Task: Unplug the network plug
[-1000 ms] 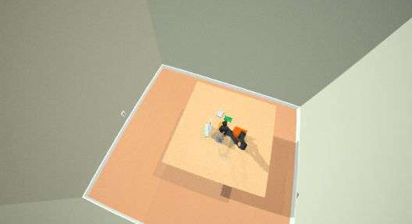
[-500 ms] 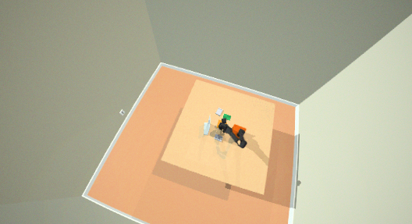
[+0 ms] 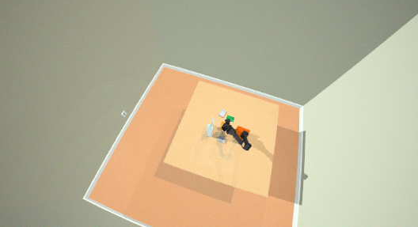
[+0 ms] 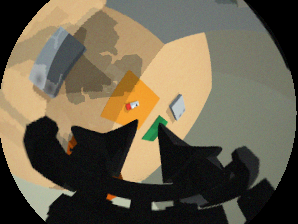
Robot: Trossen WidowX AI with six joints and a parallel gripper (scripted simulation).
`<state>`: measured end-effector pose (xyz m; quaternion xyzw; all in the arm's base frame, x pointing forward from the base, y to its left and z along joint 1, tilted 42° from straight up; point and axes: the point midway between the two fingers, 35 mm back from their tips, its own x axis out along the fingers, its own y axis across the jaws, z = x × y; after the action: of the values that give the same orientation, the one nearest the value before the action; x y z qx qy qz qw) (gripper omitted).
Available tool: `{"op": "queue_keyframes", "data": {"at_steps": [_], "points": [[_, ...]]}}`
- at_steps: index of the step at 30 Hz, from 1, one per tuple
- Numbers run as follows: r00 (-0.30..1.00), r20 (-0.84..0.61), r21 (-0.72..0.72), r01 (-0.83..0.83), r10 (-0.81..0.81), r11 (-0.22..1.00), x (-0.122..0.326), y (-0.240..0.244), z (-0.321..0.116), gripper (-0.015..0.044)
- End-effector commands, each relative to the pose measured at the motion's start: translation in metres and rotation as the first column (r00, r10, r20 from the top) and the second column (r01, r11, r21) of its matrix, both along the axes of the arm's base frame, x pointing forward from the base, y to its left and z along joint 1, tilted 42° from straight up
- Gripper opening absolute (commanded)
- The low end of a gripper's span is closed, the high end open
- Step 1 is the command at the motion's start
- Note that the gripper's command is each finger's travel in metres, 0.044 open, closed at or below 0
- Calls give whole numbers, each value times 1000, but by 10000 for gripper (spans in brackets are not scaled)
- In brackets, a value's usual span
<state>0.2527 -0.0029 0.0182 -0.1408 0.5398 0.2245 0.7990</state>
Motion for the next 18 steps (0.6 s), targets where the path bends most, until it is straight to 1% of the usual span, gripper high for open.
{"op": "queue_keyframes", "data": {"at_steps": [1, 18], "points": [[1000, 15, 1, -3, 3, 1000, 3, -5, 9, 156], [1000, 16, 1, -2, 2, 1000, -1, -22, 31, 156]]}}
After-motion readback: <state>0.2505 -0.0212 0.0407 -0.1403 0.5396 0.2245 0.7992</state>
